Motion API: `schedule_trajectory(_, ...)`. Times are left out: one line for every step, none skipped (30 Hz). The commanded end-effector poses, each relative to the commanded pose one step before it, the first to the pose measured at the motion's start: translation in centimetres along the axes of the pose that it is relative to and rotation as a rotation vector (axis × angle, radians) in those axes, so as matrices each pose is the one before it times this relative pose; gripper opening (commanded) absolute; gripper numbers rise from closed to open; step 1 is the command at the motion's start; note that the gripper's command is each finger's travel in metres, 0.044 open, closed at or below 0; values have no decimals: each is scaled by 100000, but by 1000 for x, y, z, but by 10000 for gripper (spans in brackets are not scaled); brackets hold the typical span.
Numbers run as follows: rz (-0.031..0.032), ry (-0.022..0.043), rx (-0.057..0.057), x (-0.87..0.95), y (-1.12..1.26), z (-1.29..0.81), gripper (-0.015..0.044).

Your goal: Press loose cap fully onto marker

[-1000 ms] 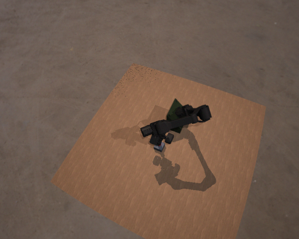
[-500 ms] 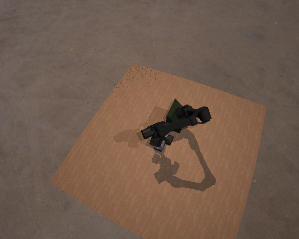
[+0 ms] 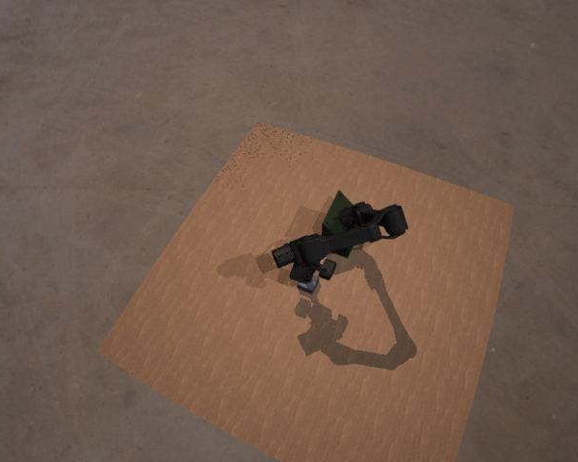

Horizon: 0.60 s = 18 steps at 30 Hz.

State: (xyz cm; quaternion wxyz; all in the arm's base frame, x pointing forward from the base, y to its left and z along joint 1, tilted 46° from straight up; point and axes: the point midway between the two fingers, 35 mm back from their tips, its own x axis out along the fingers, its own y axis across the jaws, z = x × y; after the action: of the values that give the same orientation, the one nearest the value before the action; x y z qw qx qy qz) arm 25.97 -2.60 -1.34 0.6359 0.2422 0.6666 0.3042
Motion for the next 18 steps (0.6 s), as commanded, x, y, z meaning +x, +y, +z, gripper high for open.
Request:
schedule_trajectory(-1595,-2270,-781,-5243,-356,338,0)
schedule_trajectory(96,58,-2,-1228,58,-122,0)
schedule_trajectory(82,37,-7,-739,52,-98,0)
schedule_trajectory(31,12,-3,-246,20,-37,0)
schedule_trajectory(0,0,0,0,0,0,0)
schedule_trajectory(0,0,0,0,0,0,0)
schedule_trajectory(0,0,0,0,0,0,0)
schedule_trajectory(0,0,0,0,0,0,0)
schedule_trajectory(0,0,0,0,0,0,26)
schedule_trajectory(0,0,0,0,0,0,53)
schedule_trajectory(0,0,0,0,0,0,79)
schedule_trajectory(0,0,0,0,0,0,105)
schedule_trajectory(0,0,0,0,0,0,131)
schedule_trajectory(0,0,0,0,0,0,158)
schedule_trajectory(0,0,0,0,0,0,184)
schedule_trajectory(0,0,0,0,0,0,210)
schedule_trajectory(0,0,0,0,0,0,236)
schedule_trajectory(0,0,0,0,0,0,262)
